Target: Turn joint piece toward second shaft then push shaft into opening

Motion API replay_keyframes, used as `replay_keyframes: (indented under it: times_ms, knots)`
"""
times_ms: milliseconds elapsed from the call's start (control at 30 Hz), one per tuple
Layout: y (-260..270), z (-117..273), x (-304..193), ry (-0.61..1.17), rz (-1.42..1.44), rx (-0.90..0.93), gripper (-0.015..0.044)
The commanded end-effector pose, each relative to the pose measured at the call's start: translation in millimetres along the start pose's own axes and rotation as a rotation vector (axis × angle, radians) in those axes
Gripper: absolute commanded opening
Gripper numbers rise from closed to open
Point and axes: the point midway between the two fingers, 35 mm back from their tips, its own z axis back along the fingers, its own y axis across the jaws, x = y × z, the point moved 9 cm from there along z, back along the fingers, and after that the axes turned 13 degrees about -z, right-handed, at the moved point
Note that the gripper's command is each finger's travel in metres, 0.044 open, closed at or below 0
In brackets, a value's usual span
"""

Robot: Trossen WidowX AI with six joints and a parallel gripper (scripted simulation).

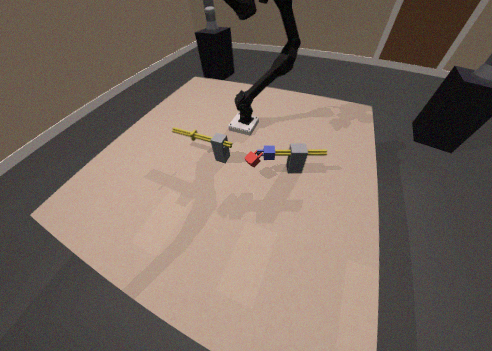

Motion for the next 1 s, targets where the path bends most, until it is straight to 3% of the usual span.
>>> replay_keyframes:
  times_ms: [0,500,967]
  knots:
    - [-7,-19,-14,0.024,-0.118,0.062,0.0440]
    - [-2,-104,-58,0.163,-0.500,0.347,0.0440]
    - [51,-189,-77,0.422,-0.755,0.621,0.0440]
